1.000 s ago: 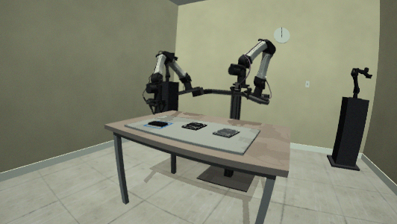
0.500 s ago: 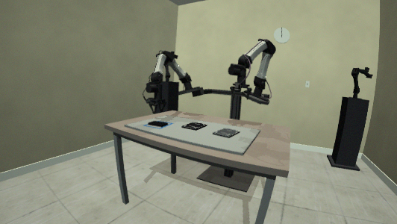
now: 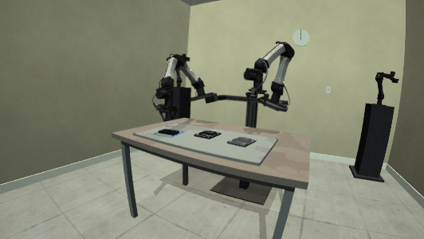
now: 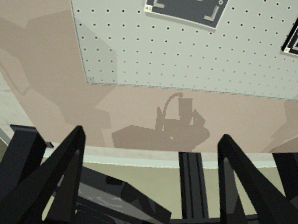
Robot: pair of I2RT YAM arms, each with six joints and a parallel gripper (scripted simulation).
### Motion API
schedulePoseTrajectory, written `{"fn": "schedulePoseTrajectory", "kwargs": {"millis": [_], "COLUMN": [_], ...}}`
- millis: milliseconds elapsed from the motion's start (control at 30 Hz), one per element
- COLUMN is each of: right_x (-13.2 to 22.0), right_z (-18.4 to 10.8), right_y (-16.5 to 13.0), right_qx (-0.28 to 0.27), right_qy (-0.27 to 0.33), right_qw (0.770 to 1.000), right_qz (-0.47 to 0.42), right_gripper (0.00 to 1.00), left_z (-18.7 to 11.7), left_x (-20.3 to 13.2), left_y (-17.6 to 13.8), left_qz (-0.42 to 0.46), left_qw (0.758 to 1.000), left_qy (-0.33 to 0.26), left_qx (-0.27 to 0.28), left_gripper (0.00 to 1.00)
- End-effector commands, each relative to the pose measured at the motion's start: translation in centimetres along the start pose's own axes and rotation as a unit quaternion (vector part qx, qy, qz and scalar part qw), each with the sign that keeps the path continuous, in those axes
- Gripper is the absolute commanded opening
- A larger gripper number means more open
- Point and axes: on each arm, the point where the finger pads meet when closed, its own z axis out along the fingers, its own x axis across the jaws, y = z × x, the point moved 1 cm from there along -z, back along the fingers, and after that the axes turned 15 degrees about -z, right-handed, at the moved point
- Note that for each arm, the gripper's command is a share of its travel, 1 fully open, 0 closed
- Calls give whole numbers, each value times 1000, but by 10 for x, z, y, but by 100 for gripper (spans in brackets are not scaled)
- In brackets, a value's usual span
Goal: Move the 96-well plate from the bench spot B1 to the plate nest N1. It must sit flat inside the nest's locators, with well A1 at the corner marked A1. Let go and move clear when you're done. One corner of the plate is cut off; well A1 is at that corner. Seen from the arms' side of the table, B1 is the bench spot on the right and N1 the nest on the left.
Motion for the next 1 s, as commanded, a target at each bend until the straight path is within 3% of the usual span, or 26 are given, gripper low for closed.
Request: {"fn": "schedulePoseTrajectory", "kwargs": {"millis": [0,900,967], "right_x": [2,2,-11], "right_z": [-5,-5,20], "right_y": [2,2,0], "right_qx": [-4,-4,-1], "right_qy": [4,4,-14], "right_qw": [1000,1000,999], "right_qz": [1,1,-34], "right_gripper": [100,100,100], "left_z": [-2,-2,-2], "left_x": [3,3,3], "left_y": [-6,-6,-6], "left_qz": [1,1,1], "left_qw": [1000,1000,1000], "left_qy": [0,0,0], "left_qx": [5,5,5], "left_gripper": [100,100,100]}}
